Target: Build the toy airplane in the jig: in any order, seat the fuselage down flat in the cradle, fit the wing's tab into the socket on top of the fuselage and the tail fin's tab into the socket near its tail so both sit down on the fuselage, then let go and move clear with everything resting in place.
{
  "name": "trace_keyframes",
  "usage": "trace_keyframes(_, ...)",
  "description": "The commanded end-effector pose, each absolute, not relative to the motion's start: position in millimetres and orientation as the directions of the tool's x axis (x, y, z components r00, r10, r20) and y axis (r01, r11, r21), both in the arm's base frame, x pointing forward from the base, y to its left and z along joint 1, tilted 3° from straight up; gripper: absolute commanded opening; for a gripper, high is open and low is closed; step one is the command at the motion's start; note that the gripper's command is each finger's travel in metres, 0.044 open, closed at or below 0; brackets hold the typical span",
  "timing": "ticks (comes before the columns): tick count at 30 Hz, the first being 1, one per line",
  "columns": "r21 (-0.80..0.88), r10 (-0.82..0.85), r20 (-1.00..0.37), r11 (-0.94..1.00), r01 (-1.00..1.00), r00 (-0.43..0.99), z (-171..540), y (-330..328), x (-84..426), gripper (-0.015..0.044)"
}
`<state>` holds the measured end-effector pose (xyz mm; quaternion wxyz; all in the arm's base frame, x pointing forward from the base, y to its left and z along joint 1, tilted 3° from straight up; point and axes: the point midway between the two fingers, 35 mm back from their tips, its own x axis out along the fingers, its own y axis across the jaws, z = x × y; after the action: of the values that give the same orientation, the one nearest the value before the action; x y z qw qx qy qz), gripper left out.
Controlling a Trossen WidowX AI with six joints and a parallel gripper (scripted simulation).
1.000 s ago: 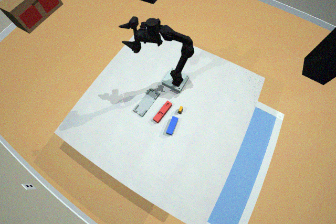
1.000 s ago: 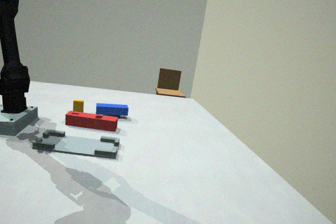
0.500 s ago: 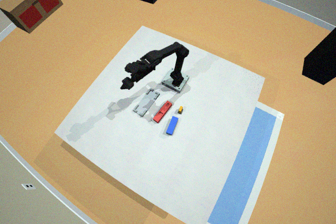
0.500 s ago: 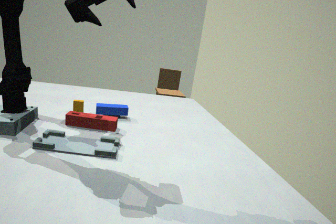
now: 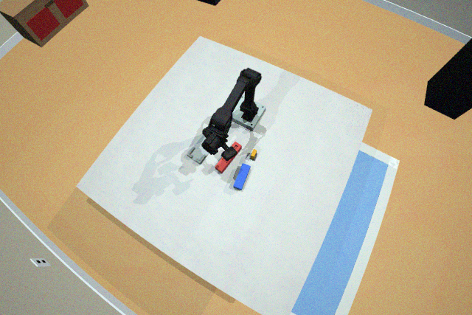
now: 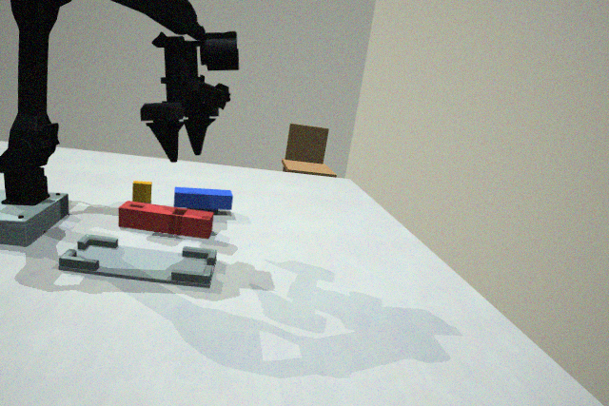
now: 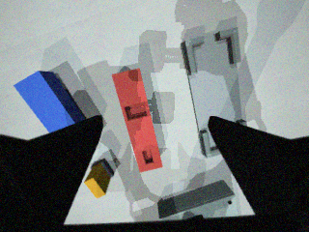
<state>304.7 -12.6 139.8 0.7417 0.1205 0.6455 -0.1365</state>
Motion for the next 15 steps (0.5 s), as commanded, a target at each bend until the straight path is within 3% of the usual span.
trace_keyframes(1,0.020,0.023,-1.000,0.990,0.139,-0.021,111,15,277,0.0440)
trace_keyframes(15,0.022,0.026,-0.999,0.992,0.126,-0.030,57,18,274,0.0440)
